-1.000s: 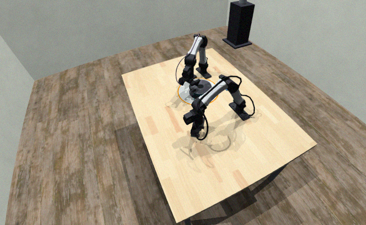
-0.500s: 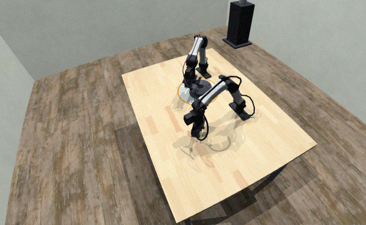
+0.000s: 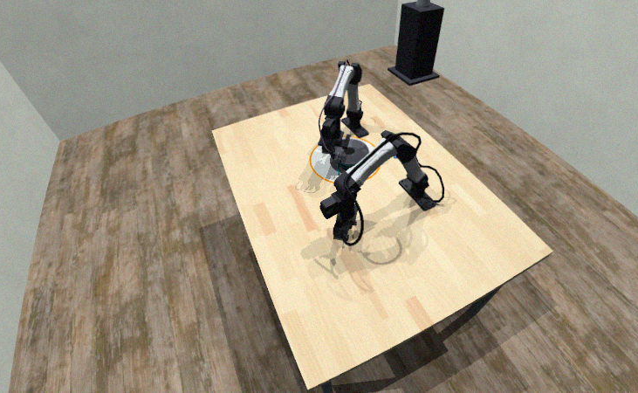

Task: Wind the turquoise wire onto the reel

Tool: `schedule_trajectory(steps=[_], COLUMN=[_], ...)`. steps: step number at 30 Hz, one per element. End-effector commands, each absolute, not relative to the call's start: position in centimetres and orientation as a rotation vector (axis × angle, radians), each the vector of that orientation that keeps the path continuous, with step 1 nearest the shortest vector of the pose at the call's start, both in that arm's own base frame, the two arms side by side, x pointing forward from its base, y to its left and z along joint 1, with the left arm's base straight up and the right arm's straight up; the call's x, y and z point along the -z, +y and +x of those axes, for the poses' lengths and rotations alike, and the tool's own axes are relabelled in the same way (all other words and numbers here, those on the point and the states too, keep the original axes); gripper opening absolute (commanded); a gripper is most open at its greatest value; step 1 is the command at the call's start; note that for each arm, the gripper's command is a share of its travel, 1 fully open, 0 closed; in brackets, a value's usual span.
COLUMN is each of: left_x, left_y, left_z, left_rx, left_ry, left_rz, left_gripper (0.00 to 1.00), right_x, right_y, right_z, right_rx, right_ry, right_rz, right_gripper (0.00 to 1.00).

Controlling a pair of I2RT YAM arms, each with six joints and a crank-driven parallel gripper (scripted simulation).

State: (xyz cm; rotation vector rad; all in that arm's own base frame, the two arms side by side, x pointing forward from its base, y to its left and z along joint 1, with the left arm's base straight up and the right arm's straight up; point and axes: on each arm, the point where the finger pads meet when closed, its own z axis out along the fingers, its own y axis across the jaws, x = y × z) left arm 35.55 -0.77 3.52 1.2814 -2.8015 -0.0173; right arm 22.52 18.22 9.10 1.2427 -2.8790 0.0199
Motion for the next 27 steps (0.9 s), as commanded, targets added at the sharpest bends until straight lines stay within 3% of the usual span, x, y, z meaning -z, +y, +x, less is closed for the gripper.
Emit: schedule_trajectory(steps=[1, 8, 20, 27], left_x=[-5.7, -5.9, -5.6, -5.3], left_y=[-0.4, -0.3, -0.3, -0.3], left_z=[36.4, 36.7, 36.8, 36.7], left_rx=[-0.006, -0.006, -0.007, -0.007], left_ry=[-2.844, -2.848, -2.844, -2.844], left_rz=[1.322, 1.314, 1.319, 1.320], left_gripper=[0.00, 0.00, 0.00, 0.00], right_x=[-8.1, -4.7, -5.7, -5.7], right_y=[18.8, 18.9, 19.1, 19.1], right_z=[23.0, 22.8, 23.0, 23.0], right_rx=[0.000, 0.000, 0.000, 0.000], right_ry=[-2.877, -2.877, -2.877, -2.877], right_rz=[1.262, 1.262, 1.262, 1.262], right_gripper=[1.00, 1.00, 1.00, 0.88])
